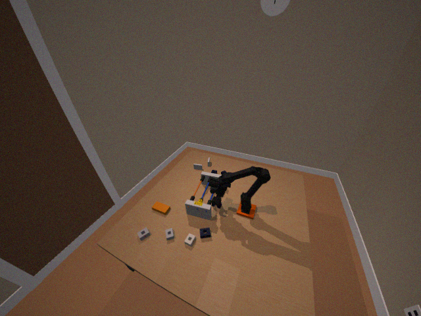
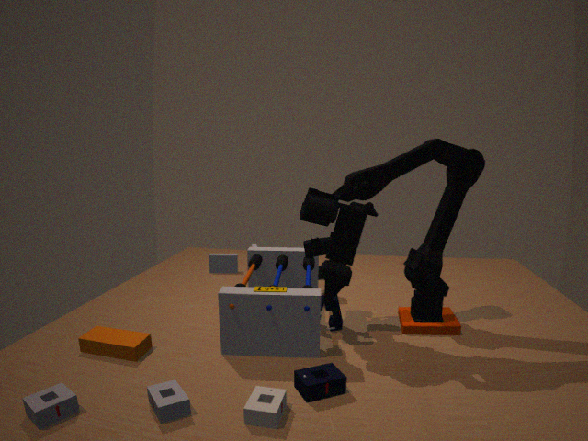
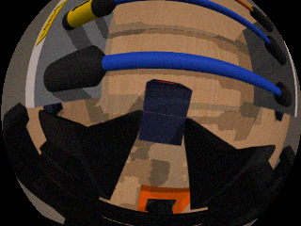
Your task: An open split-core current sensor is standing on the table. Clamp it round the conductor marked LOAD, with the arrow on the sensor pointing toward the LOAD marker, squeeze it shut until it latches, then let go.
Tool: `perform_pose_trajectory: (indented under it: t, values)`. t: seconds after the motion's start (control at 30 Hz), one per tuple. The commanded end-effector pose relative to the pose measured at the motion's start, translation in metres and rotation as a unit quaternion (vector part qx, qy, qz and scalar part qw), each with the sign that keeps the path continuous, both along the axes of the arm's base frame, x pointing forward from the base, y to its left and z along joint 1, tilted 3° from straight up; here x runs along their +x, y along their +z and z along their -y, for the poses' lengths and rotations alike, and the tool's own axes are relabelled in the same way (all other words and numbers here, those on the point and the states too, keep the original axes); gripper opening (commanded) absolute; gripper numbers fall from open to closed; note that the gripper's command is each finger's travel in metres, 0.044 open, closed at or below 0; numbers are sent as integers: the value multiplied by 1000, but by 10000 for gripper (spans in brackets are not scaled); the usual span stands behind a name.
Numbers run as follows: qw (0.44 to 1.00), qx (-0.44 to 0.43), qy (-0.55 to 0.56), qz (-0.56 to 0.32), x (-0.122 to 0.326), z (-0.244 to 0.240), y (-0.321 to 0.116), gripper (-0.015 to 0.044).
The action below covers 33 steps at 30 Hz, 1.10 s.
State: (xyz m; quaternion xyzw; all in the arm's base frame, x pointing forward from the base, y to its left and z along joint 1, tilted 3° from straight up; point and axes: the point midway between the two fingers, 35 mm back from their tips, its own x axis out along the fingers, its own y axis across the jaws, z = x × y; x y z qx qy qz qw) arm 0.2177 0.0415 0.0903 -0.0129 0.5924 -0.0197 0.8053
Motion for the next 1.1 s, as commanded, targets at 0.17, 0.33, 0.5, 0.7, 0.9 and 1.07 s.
perform_pose_trajectory:
  t: [0.17, 0.33, 0.5, 0.7, 0.9, 1.07]
  values:
    - [1000, 2, 0, 0, -30, 3, 0, 0]
    - [1000, 2, 0, 0, -42, 5, -2, 0]
    - [1000, 2, 0, 0, -42, 5, -3, 0]
    - [1000, 3, 3, -3, -40, 4, -3, 105]
    - [1000, 3, 3, -3, -40, 4, -3, 263]
    - [1000, 3, 3, -3, -40, 4, -3, 329]
